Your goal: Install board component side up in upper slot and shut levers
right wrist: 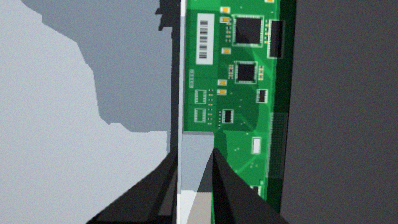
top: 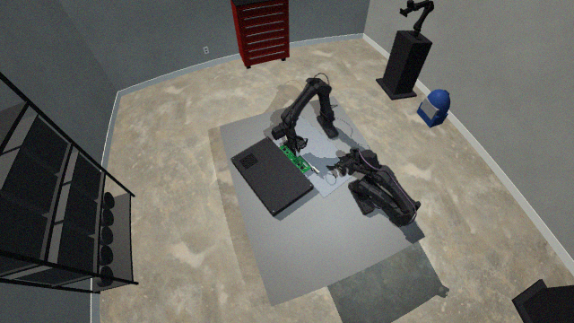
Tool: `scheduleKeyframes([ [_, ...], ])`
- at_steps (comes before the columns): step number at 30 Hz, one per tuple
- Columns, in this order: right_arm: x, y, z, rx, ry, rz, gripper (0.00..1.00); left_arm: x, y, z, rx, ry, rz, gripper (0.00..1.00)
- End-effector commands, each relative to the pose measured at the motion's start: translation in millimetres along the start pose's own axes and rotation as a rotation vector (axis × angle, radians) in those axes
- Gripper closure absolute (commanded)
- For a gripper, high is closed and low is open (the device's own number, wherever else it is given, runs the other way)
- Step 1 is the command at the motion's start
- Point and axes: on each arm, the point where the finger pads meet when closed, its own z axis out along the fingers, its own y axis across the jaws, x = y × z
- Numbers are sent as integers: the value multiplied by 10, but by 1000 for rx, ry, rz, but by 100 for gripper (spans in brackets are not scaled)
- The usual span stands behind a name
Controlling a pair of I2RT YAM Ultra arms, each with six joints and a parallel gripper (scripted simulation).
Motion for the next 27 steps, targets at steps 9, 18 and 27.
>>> scheduleKeyframes([
  [9,-42,-130,-89,14,-19,8,81,-90,6,-28,0,-33,-1,0],
  [18,-59,-140,-79,1,-19,11,81,-90,6,-28,0,-33,-1,0],
  [27,-88,-376,-108,33,-27,-7,81,-90,6,-28,0,-33,-1,0],
])
